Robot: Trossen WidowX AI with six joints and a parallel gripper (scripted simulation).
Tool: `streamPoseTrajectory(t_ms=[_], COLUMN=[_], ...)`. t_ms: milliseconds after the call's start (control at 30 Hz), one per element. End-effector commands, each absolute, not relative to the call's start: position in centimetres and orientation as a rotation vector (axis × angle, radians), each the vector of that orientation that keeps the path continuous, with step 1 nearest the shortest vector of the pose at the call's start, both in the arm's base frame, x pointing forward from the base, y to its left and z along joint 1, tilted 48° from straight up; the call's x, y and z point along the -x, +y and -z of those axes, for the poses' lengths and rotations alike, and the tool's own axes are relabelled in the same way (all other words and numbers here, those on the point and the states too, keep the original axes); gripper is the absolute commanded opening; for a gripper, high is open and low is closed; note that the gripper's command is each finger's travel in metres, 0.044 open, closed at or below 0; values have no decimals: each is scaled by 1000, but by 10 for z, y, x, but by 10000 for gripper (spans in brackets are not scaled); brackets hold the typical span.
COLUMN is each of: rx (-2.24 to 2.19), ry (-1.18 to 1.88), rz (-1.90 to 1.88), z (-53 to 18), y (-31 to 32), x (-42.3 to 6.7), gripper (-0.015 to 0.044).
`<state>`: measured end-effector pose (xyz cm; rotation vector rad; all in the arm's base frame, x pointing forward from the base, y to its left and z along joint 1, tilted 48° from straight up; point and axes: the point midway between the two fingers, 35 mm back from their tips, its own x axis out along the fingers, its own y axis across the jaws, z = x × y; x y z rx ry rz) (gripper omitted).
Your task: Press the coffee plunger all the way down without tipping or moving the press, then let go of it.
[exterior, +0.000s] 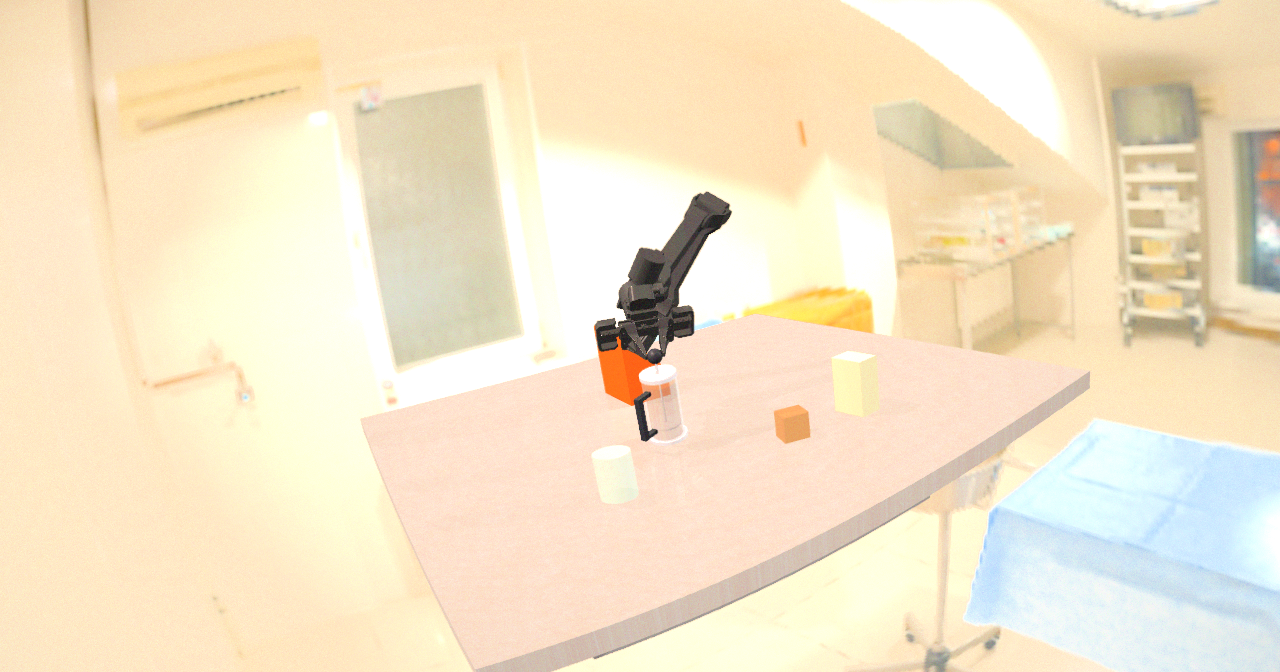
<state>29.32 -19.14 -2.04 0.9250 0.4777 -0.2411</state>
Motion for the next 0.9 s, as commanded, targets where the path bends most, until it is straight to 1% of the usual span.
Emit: streamPoseTrajectory(t_ms=[0, 867], rx=[-944, -937], ry=[500, 489], rz=[227, 232], z=[26, 24], y=[-185, -191], x=[-294, -296], gripper=[119, 119])
